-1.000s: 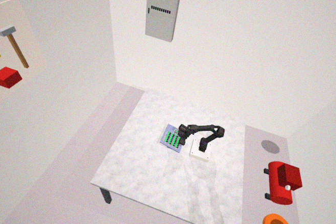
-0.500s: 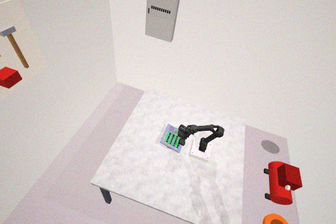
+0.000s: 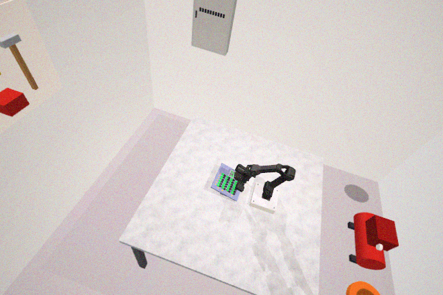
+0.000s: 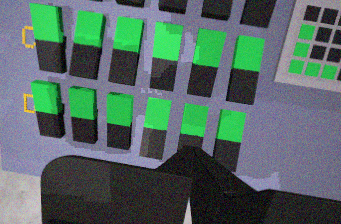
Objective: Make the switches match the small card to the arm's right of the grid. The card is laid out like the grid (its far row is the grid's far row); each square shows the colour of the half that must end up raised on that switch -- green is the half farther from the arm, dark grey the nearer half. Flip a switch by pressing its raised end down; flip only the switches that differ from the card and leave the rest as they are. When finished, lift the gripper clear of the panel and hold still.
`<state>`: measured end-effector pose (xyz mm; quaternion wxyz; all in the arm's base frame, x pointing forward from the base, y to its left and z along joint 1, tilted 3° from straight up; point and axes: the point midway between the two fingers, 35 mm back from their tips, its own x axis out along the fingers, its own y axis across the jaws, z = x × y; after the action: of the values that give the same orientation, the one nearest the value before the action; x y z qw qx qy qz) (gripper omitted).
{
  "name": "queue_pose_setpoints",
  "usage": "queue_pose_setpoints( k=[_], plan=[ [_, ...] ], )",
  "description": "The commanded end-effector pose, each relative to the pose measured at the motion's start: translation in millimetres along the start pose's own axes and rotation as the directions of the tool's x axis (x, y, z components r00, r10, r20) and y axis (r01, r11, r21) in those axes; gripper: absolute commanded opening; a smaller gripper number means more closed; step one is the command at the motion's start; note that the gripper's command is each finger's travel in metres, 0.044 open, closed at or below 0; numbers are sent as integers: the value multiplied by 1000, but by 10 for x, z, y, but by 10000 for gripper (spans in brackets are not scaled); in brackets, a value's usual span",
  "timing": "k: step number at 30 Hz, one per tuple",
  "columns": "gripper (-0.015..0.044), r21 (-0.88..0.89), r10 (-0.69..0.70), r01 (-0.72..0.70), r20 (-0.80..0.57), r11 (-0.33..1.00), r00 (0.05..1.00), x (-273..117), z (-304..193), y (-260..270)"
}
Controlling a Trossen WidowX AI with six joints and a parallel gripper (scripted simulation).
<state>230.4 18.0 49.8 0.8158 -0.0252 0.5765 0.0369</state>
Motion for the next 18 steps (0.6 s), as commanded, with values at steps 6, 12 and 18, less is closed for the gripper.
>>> queue_pose_setpoints(
  k=[6,12,18],
  plan=[
    [0,-3,4,-4,-3,1000,1000,14,-4,6],
    [0,-3,4,-4,-3,1000,1000,22,-4,6],
    [0,-3,4,-4,-3,1000,1000,30,-4,6]
  ],
)
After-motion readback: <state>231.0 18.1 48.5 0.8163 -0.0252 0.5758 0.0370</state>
